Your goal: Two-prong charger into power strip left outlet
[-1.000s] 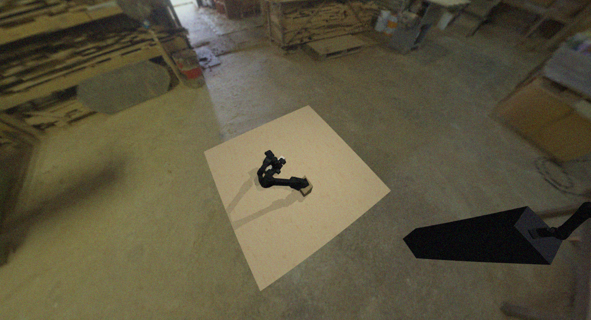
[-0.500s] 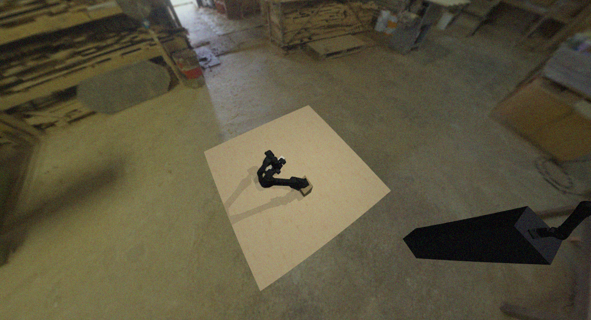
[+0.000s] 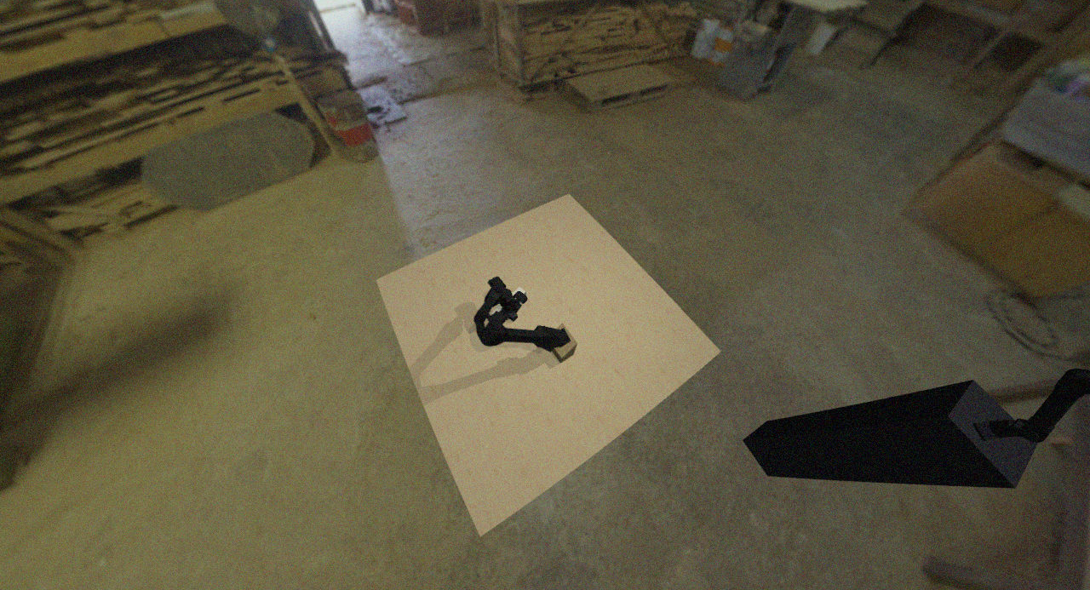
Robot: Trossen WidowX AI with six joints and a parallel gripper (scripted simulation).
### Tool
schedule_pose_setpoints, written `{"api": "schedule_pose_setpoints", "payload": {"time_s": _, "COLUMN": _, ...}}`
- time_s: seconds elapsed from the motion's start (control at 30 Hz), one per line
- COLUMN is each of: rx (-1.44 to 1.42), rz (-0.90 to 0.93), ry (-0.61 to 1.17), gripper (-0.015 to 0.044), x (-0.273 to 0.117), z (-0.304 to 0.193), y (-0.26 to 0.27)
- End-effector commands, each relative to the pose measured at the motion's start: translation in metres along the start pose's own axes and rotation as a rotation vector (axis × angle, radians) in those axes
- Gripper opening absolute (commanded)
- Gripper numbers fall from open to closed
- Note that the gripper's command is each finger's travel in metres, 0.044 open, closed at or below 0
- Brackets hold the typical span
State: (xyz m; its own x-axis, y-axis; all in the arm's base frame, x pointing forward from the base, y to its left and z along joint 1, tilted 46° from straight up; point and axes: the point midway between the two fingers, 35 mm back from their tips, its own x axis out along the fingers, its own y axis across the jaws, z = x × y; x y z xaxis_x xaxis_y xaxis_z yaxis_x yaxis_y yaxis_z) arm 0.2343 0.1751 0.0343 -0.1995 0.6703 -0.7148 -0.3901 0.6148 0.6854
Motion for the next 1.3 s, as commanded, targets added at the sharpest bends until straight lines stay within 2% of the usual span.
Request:
{"api": "schedule_pose_setpoints", "payload": {"time_s": 0.0, "rx": -0.017, "rz": 0.001, "ry": -0.021, "gripper": 0.0000, "x": -0.0041, "z": 0.0068, "y": 0.0004}}
{"api": "schedule_pose_setpoints", "payload": {"time_s": 0.43, "rx": -0.001, "rz": 0.000, "ry": 0.000, "gripper": 0.0000, "x": -0.0002, "z": 0.0001, "y": 0.0001}}
{"api": "schedule_pose_setpoints", "payload": {"time_s": 1.0, "rx": -0.001, "rz": 0.000, "ry": 0.000, "gripper": 0.0440, "x": -0.0002, "z": 0.0001, "y": 0.0001}}
{"api": "schedule_pose_setpoints", "payload": {"time_s": 1.27, "rx": -0.003, "rz": 0.000, "ry": -0.003, "gripper": 0.0440, "x": 0.0000, "z": -0.0019, "y": 0.0000}}
